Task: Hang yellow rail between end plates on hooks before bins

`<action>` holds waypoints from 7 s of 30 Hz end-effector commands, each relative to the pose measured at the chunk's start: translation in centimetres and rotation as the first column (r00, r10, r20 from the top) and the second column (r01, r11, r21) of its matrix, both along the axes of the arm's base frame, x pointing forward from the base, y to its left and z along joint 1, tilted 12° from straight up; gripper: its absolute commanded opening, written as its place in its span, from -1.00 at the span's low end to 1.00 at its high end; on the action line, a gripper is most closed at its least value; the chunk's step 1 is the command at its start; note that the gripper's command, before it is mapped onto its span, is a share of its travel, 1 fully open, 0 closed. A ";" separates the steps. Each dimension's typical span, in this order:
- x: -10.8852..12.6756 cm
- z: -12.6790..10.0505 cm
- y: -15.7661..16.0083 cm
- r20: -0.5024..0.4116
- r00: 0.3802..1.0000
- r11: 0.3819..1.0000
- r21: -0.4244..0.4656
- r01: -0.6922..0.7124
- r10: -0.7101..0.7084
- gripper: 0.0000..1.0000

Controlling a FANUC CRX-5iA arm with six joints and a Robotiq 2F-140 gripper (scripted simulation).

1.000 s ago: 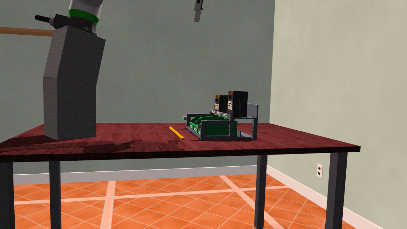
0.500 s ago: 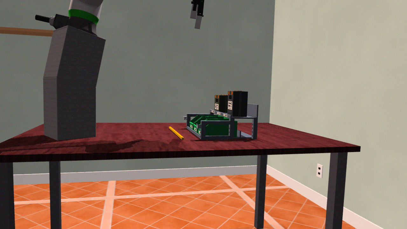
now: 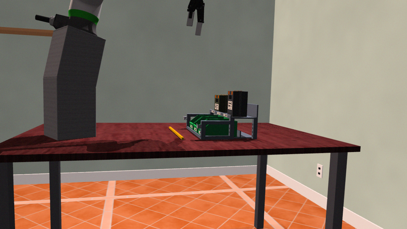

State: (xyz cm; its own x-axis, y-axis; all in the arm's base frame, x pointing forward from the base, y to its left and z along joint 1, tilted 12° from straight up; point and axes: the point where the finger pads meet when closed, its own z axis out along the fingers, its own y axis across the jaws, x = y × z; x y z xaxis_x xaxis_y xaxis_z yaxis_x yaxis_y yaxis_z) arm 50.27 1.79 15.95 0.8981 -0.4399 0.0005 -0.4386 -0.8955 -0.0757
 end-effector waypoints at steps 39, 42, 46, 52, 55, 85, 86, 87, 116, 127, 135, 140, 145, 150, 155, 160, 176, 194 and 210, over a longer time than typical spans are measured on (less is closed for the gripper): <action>-0.2 -13.7 2.3 -0.005 0.853 0.849 0.082 0.521 -0.523 1.00; -0.2 -13.7 2.3 -0.005 0.853 0.849 0.082 0.521 -0.523 1.00; -0.2 -13.7 2.3 -0.005 0.853 0.849 0.082 0.521 -0.523 1.00; -0.3 -18.6 3.2 -0.019 0.733 0.728 0.109 0.677 -0.679 1.00; -0.3 -18.6 3.2 -0.019 0.733 0.728 0.109 0.677 -0.679 1.00; -0.4 -27.5 4.7 -0.046 0.522 0.512 0.141 0.848 -0.852 1.00; -0.5 -28.5 4.9 -0.048 0.505 0.495 0.143 0.857 -0.862 1.00; -0.5 -28.5 4.9 -0.048 0.505 0.495 0.143 0.857 -0.862 1.00; -0.6 -34.8 5.9 -0.048 0.505 0.495 0.143 0.857 -0.862 1.00; -0.7 -40.3 6.9 -0.048 0.505 0.495 0.143 0.857 -0.862 1.00; -0.7 -40.3 6.9 -0.048 0.505 0.495 0.143 0.857 -0.862 -0.41; -0.7 -40.3 6.9 -0.048 0.505 0.495 0.143 0.857 -0.862 -0.41; -0.7 -40.3 6.9 -0.048 0.505 0.495 0.143 0.857 -0.862 -0.41; -0.7 -40.3 6.9 -0.048 0.505 0.495 0.143 0.857 -0.862 -0.41; -0.7 -40.3 6.9 -0.048 0.505 0.495 0.143 0.857 -0.862 -0.41; -0.7 -40.3 6.9 -0.048 0.505 0.495 0.143 0.857 -0.862 -0.41; 0.0 -44.2 7.3 -0.048 0.505 0.495 0.143 0.857 -0.862 -0.41; 0.5 -47.1 7.7 -0.048 0.505 0.495 0.143 0.857 -0.862 -0.41; 0.7 -48.1 7.8 -0.048 0.505 0.495 0.143 0.857 -0.862 -0.41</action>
State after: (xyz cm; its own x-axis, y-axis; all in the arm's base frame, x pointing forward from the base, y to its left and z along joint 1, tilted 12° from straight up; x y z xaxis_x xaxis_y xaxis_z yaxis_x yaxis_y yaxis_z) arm 50.98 9.61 -32.11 0.0767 -0.9914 -0.1059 -0.9817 -0.0565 -0.1817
